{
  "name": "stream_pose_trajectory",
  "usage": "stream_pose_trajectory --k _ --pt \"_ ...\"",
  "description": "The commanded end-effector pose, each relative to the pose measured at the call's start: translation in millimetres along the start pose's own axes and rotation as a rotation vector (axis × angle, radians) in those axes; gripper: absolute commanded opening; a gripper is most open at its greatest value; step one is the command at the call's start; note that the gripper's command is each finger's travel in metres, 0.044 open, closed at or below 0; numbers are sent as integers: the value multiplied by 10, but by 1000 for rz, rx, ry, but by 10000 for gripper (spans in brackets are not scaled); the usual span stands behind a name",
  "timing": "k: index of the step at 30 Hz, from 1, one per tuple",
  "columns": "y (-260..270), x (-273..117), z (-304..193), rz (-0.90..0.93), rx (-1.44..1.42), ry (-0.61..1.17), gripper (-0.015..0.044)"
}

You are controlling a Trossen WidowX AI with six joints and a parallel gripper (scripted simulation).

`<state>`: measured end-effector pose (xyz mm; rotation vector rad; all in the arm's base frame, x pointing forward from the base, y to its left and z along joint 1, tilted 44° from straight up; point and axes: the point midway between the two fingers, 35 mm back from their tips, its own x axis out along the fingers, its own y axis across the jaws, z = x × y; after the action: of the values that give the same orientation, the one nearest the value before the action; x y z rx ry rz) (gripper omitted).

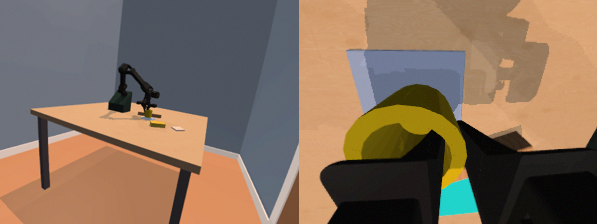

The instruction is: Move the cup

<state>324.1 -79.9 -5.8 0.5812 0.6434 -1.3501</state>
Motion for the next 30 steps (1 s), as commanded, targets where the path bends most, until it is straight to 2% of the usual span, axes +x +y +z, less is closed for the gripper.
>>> stream_pose_trajectory --k 1,11,30 --pt "50 -168 12 20 11 -1 0" --pt "-31 -507 -46 17 6 -2 0" --pt "-63 -484 -84 8 -3 1 0"
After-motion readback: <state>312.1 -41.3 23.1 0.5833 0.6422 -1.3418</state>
